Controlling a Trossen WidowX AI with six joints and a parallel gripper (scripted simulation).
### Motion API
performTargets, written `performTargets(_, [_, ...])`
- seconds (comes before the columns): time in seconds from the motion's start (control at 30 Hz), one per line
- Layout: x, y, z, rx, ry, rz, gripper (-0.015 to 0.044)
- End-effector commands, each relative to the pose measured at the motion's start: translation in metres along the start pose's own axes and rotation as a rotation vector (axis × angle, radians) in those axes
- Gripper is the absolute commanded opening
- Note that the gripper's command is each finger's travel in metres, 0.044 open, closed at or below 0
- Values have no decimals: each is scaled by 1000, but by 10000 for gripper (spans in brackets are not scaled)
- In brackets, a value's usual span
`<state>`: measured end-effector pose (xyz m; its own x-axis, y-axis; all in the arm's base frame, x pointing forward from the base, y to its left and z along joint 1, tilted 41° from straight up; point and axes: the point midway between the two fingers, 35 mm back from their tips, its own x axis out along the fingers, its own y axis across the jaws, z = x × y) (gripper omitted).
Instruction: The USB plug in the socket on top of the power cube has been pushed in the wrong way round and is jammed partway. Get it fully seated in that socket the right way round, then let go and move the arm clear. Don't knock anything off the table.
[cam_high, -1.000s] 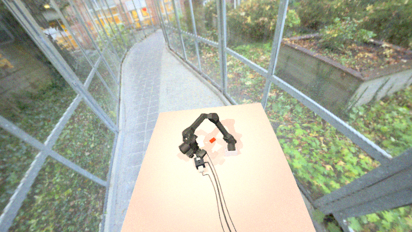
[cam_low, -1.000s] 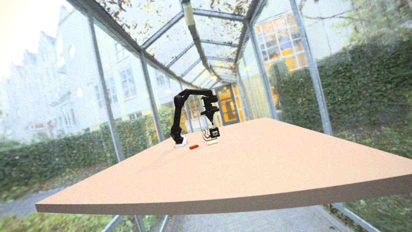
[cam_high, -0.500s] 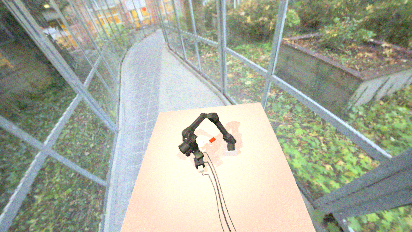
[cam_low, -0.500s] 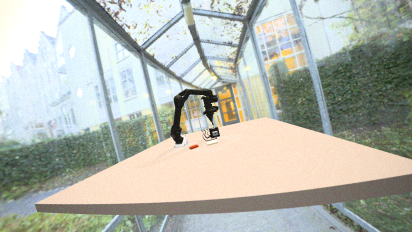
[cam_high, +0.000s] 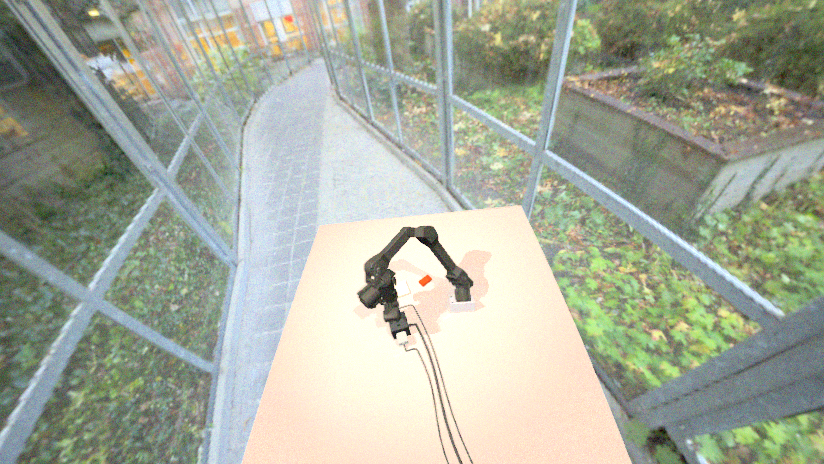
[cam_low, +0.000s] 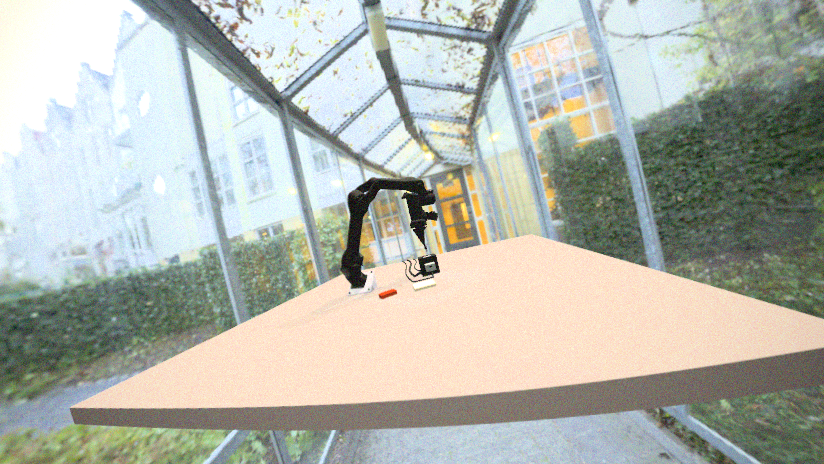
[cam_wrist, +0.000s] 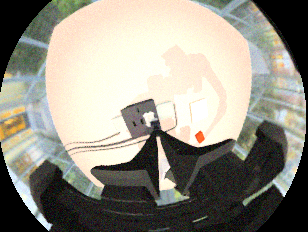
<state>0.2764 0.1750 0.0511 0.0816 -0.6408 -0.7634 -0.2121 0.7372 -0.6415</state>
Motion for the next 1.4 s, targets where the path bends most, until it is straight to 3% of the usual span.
performTargets(0.0, [0,0,0,101,1,0,0])
performTargets(1.37, [0,0,0,1175,0,-1,0])
